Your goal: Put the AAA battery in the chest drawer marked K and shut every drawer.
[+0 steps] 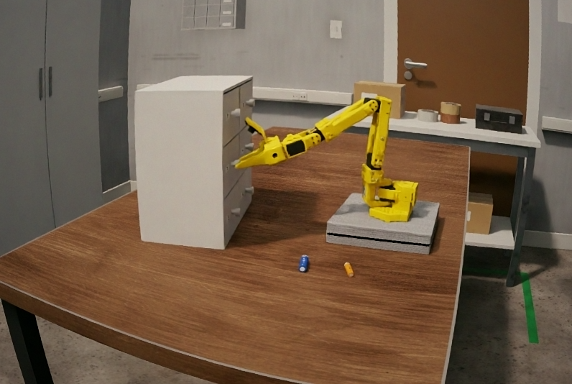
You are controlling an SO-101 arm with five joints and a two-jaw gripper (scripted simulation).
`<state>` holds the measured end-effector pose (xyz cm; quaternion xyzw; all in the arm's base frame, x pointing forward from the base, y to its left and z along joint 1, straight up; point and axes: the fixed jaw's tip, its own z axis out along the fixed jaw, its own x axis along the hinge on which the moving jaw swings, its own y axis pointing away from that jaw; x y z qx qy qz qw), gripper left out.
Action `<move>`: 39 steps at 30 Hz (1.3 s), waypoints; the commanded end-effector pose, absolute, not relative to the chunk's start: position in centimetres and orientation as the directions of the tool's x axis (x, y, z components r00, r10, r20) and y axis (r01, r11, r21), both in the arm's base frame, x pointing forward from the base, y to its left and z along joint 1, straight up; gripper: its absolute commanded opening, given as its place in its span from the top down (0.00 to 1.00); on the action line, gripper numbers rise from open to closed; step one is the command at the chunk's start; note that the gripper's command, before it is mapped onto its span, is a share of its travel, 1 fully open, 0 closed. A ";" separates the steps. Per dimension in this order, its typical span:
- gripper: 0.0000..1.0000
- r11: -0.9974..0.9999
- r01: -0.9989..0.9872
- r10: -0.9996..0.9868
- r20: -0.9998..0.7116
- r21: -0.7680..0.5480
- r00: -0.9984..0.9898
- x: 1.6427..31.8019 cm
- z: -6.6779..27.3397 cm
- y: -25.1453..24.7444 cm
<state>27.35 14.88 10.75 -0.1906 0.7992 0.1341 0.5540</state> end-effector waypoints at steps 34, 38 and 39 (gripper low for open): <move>1.00 0.885 -0.465 -0.159 -0.938 0.003 -0.308 26.4 10.8 14.8; 1.00 0.885 -0.466 -0.160 -0.938 0.002 -0.308 26.3 10.9 14.8; 1.00 0.885 -0.466 -0.160 -0.938 0.002 -0.308 26.3 10.9 14.8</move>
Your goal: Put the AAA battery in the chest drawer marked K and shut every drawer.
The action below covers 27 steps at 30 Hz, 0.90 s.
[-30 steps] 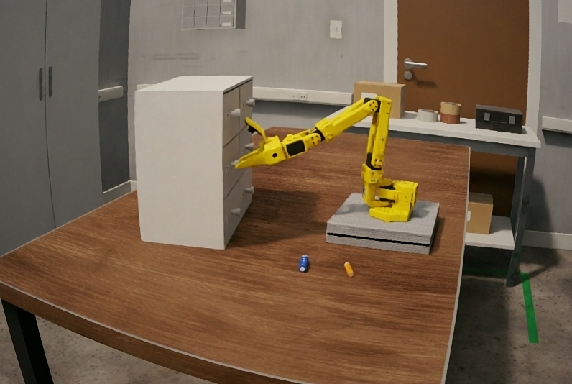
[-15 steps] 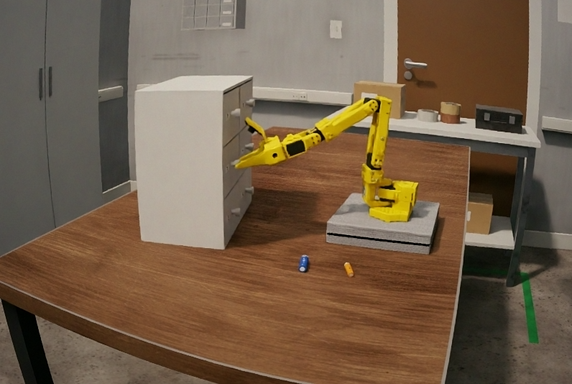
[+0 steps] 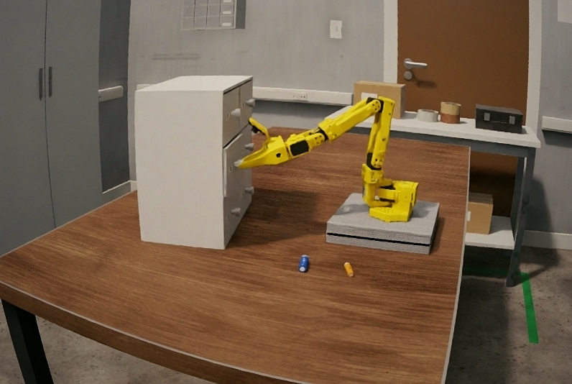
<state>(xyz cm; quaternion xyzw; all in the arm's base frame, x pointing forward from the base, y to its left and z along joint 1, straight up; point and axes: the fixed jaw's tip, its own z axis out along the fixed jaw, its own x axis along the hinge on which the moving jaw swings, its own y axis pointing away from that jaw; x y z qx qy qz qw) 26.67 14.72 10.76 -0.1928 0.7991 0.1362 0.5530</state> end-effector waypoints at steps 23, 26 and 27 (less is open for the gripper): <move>1.00 0.883 -0.470 -0.161 -0.938 0.002 -0.307 25.7 10.9 14.6; 1.00 0.882 -0.471 -0.161 -0.938 0.002 -0.307 25.5 10.9 14.6; 1.00 0.882 -0.472 -0.162 -0.938 0.002 -0.307 25.5 10.9 14.5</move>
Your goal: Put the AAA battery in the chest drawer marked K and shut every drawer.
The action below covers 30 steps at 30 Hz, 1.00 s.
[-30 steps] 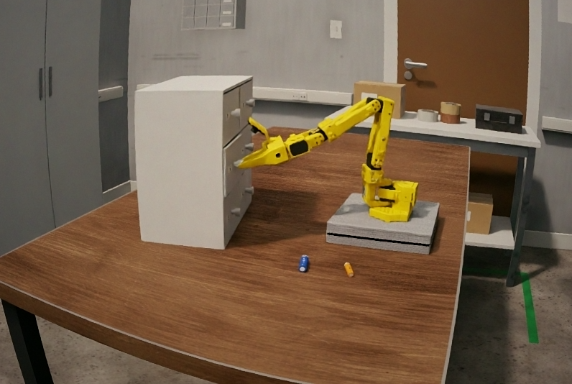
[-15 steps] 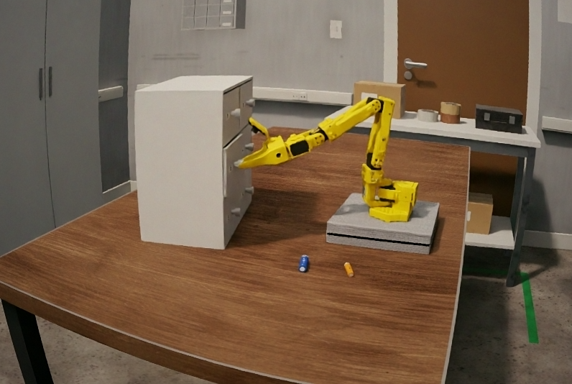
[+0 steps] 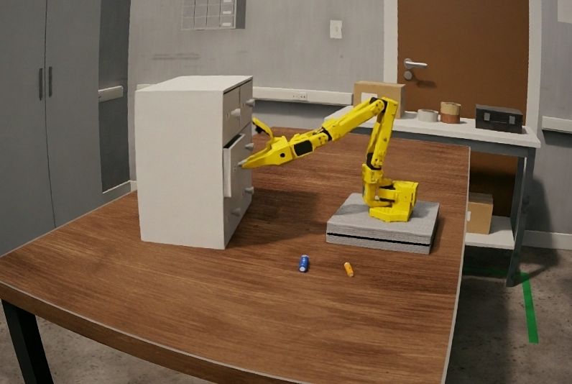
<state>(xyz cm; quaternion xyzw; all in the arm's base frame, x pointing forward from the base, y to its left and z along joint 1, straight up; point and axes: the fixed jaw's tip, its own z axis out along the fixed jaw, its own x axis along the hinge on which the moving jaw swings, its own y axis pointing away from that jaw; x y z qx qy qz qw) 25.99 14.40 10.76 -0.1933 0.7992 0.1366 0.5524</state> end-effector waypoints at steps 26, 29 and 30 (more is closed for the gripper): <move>1.00 0.880 -0.476 -0.163 -0.938 0.002 -0.306 25.0 10.9 14.4; 1.00 0.879 -0.477 -0.163 -0.938 0.002 -0.306 24.8 10.9 14.4; 1.00 0.879 -0.477 -0.163 -0.938 0.003 -0.306 24.8 10.9 14.4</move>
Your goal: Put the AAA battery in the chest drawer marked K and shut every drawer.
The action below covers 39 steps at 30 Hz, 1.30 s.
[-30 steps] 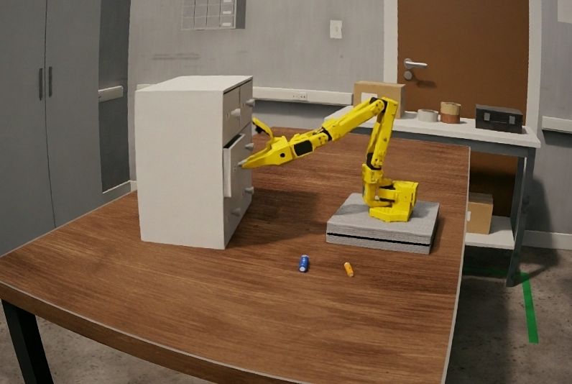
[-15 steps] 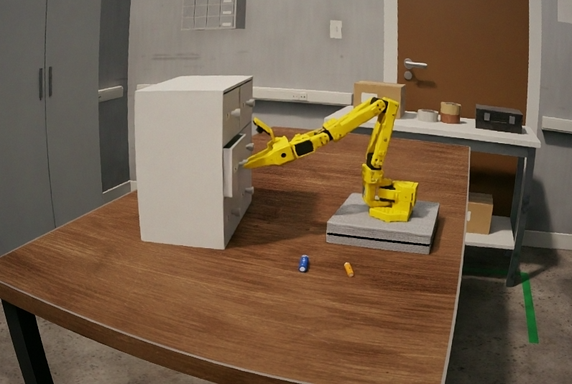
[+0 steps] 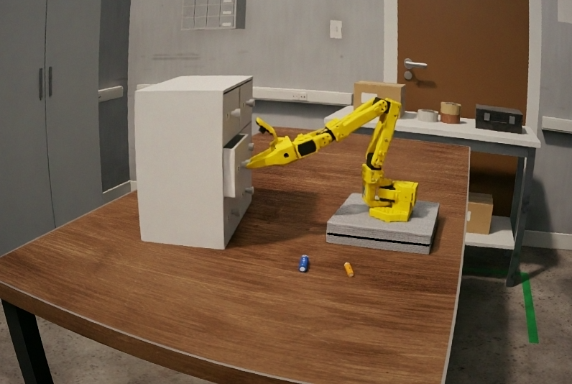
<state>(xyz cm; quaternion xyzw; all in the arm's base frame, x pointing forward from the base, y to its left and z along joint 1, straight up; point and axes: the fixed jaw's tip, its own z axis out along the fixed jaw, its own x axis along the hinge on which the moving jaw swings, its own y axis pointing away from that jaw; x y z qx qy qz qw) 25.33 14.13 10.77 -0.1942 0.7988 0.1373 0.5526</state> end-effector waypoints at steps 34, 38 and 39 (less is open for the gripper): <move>1.00 0.875 -0.485 -0.166 -0.938 0.003 -0.304 23.8 10.9 14.1; 1.00 0.874 -0.487 -0.167 -0.938 0.003 -0.304 23.6 10.9 14.1; 1.00 0.874 -0.487 -0.167 -0.938 0.003 -0.304 23.6 10.9 14.1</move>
